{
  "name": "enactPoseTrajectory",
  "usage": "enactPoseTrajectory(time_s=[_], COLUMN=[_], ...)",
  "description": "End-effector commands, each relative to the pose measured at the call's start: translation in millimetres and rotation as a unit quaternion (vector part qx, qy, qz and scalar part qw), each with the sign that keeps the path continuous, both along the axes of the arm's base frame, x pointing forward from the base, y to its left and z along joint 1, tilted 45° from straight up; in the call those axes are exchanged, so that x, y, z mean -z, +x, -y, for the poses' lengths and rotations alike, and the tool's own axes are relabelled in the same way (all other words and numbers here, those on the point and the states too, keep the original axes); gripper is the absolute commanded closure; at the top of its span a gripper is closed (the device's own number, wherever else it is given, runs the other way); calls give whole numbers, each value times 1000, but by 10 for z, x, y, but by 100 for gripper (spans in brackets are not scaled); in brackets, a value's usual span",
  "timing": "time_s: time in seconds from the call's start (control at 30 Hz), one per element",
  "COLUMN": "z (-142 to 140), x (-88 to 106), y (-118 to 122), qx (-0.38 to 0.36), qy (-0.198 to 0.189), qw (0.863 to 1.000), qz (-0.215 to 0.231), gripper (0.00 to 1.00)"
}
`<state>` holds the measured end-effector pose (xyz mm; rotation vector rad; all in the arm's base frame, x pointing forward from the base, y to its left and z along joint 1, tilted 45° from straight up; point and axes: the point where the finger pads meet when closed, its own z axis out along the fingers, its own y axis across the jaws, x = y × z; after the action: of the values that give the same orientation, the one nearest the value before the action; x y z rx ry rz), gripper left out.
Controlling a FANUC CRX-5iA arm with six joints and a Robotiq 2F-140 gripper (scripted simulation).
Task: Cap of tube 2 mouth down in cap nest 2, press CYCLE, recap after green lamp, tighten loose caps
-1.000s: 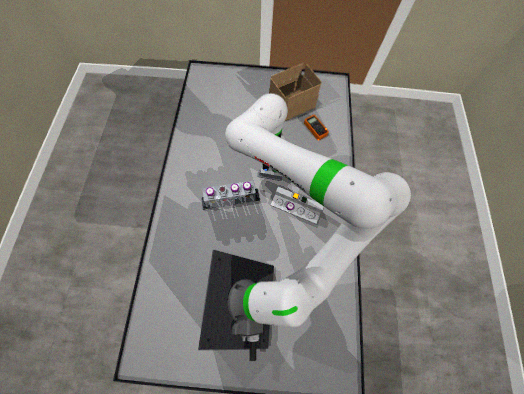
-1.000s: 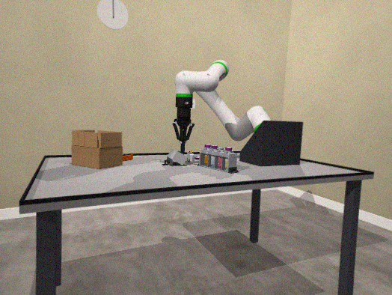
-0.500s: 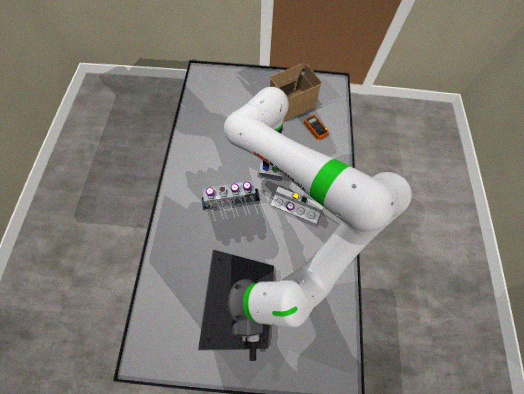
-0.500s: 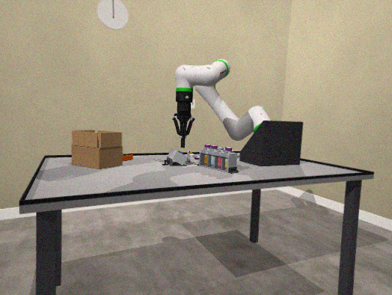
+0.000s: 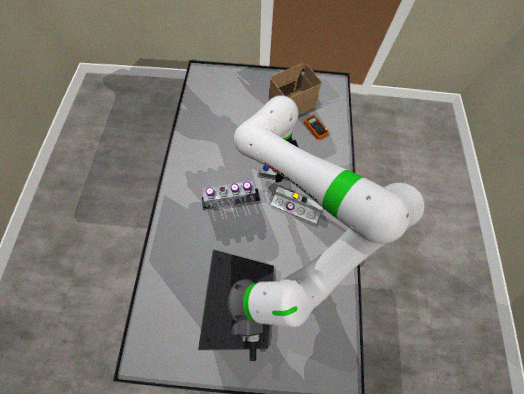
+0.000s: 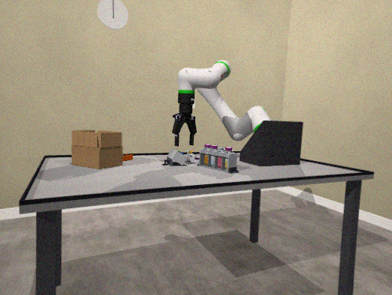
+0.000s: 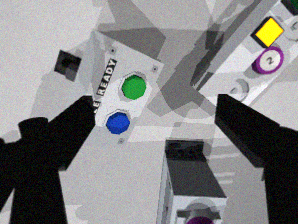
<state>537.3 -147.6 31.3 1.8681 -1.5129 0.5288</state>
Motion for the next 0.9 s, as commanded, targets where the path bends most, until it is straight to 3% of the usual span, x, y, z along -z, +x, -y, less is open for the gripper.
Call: enactPoseTrajectory(time_s=[0.0,0.07,0.13,0.3,0.47,0.87], z=[148,148,247,384,550,954], x=[-144,-144,-229,-346,-487,-832], y=[-153,-153,-257,-399,-571,-991], qx=[-97,-97,-158,-232,-305,-305], qy=[23,23,31,41,51,51], qw=[990,990,974,944,900,900], qz=[-97,-97,-158,-232,-306,-306], gripper=[0,0,0,0,0,0])
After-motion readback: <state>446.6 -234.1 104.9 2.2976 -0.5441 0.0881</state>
